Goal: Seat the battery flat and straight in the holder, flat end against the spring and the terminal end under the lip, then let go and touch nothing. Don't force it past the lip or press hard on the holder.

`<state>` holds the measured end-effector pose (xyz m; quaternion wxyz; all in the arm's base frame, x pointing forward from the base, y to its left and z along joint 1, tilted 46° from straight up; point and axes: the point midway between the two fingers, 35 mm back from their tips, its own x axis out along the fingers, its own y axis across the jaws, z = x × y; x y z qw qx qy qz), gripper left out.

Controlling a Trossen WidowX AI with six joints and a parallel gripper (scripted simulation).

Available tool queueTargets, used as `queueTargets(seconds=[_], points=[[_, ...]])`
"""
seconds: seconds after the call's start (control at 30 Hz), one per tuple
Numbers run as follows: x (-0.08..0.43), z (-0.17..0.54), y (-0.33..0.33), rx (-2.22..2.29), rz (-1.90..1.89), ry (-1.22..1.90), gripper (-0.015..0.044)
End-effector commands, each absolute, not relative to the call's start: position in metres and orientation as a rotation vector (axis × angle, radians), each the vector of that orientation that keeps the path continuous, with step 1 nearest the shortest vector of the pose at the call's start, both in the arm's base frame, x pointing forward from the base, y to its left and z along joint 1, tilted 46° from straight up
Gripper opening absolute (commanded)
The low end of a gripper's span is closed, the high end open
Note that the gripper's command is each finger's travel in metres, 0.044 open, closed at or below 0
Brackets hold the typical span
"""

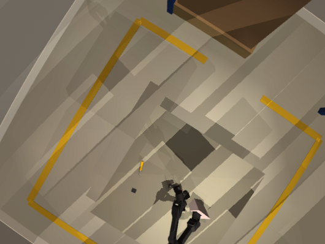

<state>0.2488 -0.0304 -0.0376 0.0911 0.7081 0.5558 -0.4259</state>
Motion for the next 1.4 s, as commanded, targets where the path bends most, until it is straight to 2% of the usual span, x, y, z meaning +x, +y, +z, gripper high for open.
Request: queueTargets(seconds=[0.0, 0.4, 0.63, 0.97, 1.37], points=[[0.259, -0.032, -0.029, 2.191, -1.416, 1.606, 0.0075], [0.289, -0.015, -0.020, 2.415, -1.951, 1.382, 0.0075], [0.290, -0.016, -0.017, 2.404, -1.991, 1.369, 0.0075], [0.284, -0.043, 0.008, 2.084, -2.168, 1.382, 0.0075], [0.286, -0.047, 0.013, 1.975, -2.223, 1.383, 0.0075]])
